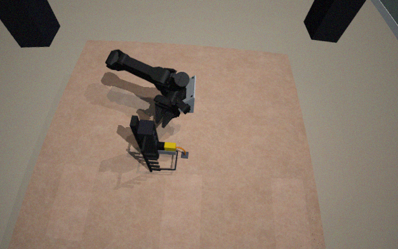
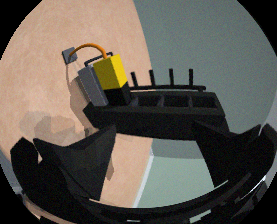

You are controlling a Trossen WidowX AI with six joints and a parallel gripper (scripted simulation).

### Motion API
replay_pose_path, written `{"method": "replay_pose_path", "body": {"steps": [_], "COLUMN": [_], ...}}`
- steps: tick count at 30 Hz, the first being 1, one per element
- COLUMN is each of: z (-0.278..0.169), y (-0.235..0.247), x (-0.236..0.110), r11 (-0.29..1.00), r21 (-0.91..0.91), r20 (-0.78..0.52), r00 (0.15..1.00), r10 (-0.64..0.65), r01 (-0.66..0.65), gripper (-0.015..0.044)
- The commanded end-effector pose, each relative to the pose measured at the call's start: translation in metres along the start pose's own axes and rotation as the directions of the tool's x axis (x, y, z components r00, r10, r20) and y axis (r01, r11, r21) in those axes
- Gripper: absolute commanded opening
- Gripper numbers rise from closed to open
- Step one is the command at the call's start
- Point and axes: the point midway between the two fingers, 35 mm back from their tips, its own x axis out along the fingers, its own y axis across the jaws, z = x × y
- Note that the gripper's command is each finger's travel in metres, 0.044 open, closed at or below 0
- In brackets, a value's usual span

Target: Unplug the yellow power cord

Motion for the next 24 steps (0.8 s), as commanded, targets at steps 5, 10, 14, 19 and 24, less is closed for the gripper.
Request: {"method": "replay_pose_path", "body": {"steps": [5,10,14,19,24], "z": [0.028,0.053,0.074,0.093,0.105], "y": [-0.013,-0.020,-0.019,-0.009,0.008], "x": [0.004,0.018,0.029,0.045,0.058], "r11": [0.996,0.960,0.883,0.713,0.463], "r21": [-0.044,-0.162,-0.247,-0.332,-0.363], "r20": [0.091,0.128,0.144,0.096,0.003], "r00": [0.993,0.959,0.886,0.730,0.496], "r10": [0.080,0.252,0.441,0.676,0.868], "r01": [-0.076,-0.231,-0.399,-0.617,-0.809], "gripper": [0.0269,0.0160,0.0160,0.0160,0.0160]}}
